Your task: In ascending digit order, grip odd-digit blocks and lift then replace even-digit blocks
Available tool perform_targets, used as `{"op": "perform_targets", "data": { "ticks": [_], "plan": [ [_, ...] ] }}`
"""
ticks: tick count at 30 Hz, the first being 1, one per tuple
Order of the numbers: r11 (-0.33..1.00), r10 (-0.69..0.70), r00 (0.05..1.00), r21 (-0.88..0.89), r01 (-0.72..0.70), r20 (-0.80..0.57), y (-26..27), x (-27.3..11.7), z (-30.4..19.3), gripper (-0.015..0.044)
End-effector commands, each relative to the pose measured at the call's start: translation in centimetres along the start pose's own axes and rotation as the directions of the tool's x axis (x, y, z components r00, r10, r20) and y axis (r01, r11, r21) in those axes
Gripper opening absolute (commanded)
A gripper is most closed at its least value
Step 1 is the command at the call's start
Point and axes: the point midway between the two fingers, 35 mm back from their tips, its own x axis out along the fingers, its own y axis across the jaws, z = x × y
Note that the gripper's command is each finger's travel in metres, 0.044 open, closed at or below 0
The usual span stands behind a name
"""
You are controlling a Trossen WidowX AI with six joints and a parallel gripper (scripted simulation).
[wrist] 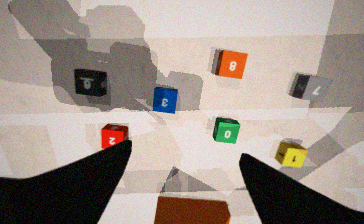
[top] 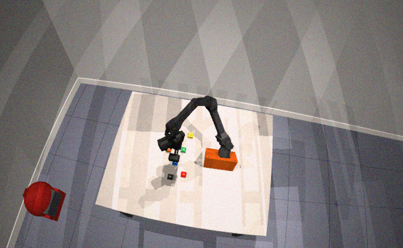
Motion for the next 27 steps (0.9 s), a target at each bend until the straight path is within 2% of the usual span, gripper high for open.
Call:
{"op": "perform_targets", "data": {
  "ticks": [1,22,27],
  "plan": [
    [1.0,0.003,1.0,-0.001,-0.003,0.0,3.7,0.1,0.5,0.04],
    [1.0,0.003,1.0,-0.001,-0.003,0.0,3.7,0.1,0.5,0.04],
    [1.0,0.009,1.0,-0.003,-0.009,-0.001,9.3,-0.1,-3.9,0.04]
  ]
}}
